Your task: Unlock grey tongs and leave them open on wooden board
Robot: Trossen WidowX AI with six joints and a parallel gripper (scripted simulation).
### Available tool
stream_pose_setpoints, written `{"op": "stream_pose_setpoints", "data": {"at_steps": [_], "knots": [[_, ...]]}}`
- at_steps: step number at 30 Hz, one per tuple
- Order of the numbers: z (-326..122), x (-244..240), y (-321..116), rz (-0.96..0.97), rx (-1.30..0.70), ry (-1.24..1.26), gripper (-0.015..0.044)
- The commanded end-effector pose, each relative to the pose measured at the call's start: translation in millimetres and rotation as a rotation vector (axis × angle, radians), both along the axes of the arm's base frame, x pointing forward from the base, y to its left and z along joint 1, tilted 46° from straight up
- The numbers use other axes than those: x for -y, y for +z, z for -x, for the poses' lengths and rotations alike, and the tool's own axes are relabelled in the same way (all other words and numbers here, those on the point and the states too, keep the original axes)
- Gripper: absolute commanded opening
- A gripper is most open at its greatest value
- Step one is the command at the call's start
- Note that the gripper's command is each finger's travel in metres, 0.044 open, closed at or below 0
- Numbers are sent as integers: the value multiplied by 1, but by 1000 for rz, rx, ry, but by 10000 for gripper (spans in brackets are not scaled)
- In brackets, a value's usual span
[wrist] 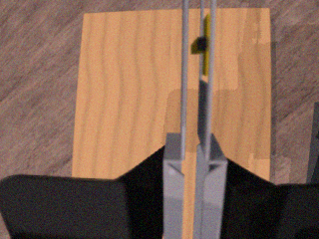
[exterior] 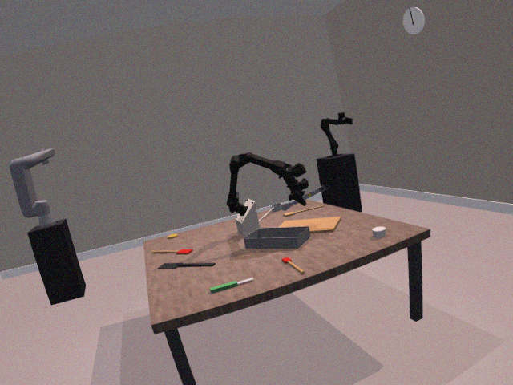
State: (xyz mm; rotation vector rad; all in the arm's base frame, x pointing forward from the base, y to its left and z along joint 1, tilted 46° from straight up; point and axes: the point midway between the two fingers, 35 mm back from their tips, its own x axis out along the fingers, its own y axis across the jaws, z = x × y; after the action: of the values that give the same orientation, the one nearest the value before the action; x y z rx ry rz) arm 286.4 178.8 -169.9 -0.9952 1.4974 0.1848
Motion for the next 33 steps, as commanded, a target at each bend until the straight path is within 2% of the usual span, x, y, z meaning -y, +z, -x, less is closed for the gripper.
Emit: {"op": "stream_pose_setpoints", "data": {"at_steps": [1, 26, 33], "knots": [[-4, -4, 3, 32, -26, -34, -150], [-4, -2, 30, 277, -185, -170, -150], [-4, -2, 31, 284, -189, -173, -150]]}}
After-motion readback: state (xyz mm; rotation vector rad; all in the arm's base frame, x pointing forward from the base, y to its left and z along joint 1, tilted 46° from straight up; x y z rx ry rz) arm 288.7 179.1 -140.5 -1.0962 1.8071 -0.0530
